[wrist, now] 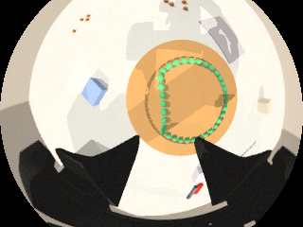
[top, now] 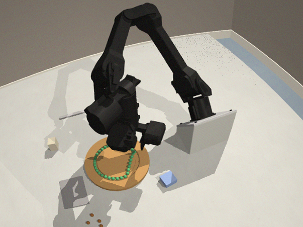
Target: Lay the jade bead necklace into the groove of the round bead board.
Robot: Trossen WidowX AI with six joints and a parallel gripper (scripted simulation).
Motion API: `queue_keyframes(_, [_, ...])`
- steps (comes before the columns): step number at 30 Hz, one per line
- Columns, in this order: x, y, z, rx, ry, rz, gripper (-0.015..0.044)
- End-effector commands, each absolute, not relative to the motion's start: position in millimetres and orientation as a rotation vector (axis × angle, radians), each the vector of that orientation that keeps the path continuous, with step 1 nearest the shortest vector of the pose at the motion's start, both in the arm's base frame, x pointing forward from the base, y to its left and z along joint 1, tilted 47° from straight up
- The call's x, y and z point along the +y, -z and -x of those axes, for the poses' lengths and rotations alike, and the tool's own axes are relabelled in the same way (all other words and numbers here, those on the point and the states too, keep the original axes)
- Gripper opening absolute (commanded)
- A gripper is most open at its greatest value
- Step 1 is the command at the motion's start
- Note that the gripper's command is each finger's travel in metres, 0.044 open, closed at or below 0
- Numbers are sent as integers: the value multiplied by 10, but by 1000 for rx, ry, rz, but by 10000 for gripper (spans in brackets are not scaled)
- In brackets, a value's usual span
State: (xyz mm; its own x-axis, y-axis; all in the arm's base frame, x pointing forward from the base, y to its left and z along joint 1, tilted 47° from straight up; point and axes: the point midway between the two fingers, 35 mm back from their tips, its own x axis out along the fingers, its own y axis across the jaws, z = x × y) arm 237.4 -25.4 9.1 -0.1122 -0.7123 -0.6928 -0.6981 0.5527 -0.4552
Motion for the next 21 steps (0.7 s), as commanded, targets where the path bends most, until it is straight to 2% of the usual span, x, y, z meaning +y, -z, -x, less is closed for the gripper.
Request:
queue_keyframes(1, [-306,-19,-2348,1841,25,1148,120])
queue_keyframes(21, [-449,117,-2330,1837,26,1148,120])
